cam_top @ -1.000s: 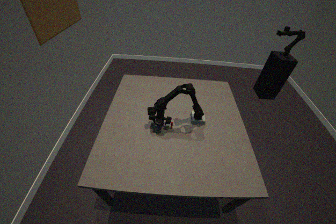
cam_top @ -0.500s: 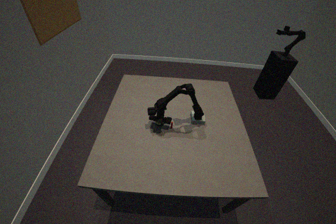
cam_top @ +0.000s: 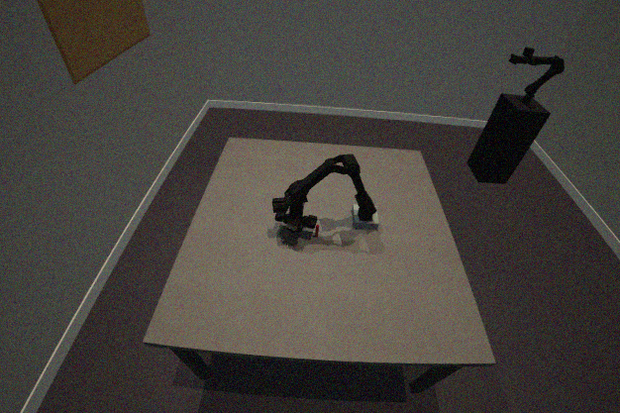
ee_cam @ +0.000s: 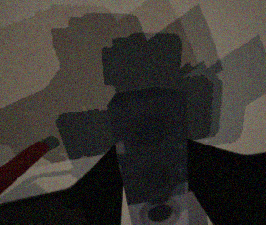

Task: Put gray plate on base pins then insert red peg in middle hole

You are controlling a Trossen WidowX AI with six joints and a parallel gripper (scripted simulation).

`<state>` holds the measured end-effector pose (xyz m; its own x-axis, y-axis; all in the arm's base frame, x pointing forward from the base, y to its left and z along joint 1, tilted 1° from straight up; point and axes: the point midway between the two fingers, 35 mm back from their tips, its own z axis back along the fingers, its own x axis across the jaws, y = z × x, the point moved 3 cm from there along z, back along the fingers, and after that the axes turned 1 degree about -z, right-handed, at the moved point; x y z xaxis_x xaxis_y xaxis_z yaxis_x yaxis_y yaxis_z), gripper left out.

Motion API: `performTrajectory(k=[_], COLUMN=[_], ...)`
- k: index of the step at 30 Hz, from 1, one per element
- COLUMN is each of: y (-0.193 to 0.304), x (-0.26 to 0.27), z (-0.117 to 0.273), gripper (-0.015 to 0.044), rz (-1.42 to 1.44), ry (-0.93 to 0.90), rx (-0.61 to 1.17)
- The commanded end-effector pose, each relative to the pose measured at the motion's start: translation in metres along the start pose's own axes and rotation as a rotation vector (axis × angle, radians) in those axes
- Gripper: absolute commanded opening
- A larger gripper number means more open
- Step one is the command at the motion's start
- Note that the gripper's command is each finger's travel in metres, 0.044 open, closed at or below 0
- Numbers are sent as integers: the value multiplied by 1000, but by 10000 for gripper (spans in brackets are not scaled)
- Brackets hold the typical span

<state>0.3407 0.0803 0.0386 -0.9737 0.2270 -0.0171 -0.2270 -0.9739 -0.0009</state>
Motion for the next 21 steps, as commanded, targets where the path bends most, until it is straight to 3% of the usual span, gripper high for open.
performTrajectory(k=[1, 21], y=[-1, -4], x=[-4, -8], z=[11, 74], gripper=[0, 0], rz=[3, 3], ry=[12, 13], rx=[-1, -1])
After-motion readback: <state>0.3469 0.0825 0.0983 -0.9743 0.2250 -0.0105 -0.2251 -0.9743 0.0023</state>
